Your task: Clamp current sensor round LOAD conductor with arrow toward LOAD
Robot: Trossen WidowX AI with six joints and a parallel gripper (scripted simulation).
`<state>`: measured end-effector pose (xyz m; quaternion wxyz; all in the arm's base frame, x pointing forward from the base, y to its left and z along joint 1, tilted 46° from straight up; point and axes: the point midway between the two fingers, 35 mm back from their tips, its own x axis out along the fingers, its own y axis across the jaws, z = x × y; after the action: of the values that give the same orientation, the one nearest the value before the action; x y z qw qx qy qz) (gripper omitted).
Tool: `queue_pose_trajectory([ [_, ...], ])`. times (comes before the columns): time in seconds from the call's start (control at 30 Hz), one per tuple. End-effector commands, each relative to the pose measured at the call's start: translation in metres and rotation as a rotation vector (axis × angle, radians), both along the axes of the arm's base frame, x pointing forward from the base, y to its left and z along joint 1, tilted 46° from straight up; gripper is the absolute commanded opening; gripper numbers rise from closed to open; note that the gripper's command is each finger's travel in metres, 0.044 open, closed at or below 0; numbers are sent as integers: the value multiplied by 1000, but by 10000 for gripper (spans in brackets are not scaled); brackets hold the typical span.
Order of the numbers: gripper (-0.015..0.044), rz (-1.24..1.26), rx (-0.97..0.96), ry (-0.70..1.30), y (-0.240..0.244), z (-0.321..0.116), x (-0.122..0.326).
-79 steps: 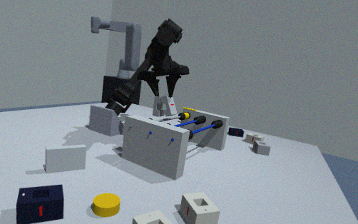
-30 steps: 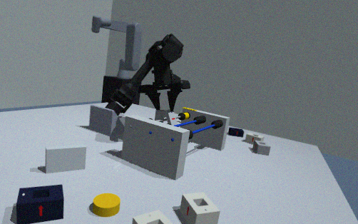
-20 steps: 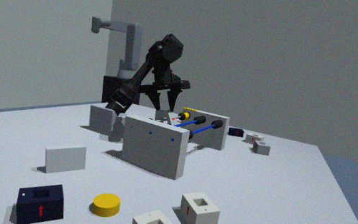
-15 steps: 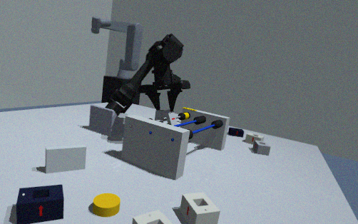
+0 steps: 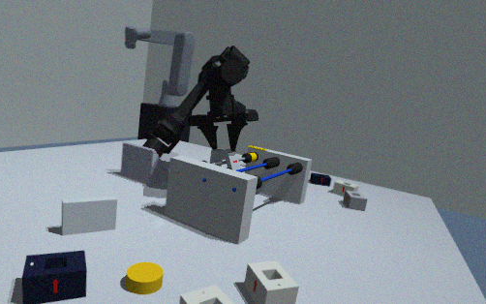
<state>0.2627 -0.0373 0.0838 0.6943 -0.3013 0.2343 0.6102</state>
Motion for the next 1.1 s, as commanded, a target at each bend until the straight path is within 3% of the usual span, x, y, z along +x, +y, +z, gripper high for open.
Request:
queue_pose_trajectory([
  [0.0,0,23,-6,15,-1,0,3],
  [0.43,0,168,-12,158,3,-1,16],
  [0.97,420,134,-5,136,3,-1,12],
  [1.07,440,134,-5,136,3,-1,12],
])
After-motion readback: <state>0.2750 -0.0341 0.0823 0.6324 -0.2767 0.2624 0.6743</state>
